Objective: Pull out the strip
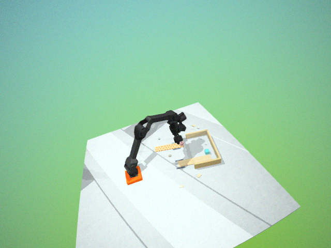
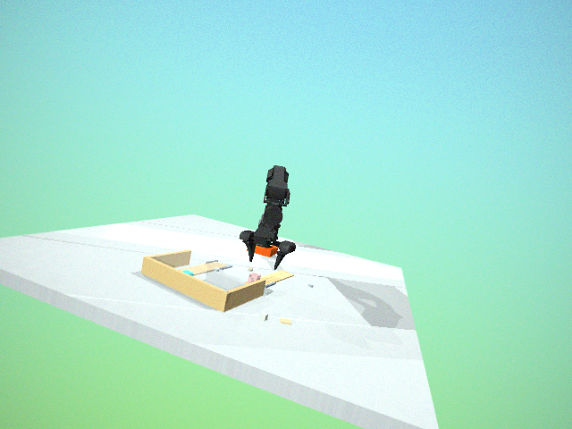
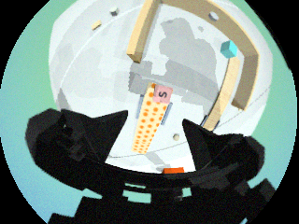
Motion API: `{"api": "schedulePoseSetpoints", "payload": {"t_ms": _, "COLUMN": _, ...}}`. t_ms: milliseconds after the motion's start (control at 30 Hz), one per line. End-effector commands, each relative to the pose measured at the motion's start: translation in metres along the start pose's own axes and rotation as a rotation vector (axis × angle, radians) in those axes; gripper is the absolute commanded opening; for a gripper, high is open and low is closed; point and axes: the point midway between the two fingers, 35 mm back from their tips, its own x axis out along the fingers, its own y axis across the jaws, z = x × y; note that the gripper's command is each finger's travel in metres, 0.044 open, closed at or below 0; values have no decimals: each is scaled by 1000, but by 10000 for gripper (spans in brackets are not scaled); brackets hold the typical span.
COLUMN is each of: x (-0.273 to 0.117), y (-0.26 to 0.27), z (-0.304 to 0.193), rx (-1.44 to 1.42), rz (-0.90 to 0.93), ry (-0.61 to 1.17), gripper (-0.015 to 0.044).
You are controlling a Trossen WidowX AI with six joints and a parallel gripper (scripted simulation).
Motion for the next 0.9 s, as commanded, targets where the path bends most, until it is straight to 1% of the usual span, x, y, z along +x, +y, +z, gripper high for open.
{"api": "schedulePoseSetpoints", "payload": {"t_ms": 0, "x": -2, "y": -3, "z": 15, "rx": -6, "rz": -5, "ry": -4, "gripper": 440}}
{"api": "schedulePoseSetpoints", "payload": {"t_ms": 200, "x": -5, "y": -7, "z": 32, "rx": -6, "rz": -5, "ry": -5, "gripper": 440}}
{"api": "schedulePoseSetpoints", "payload": {"t_ms": 433, "x": 4, "y": -7, "z": 32, "rx": -6, "rz": -5, "ry": -5, "gripper": 256}}
{"api": "schedulePoseSetpoints", "payload": {"t_ms": 867, "x": 25, "y": -7, "z": 33, "rx": -6, "rz": -5, "ry": -5, "gripper": 250}}
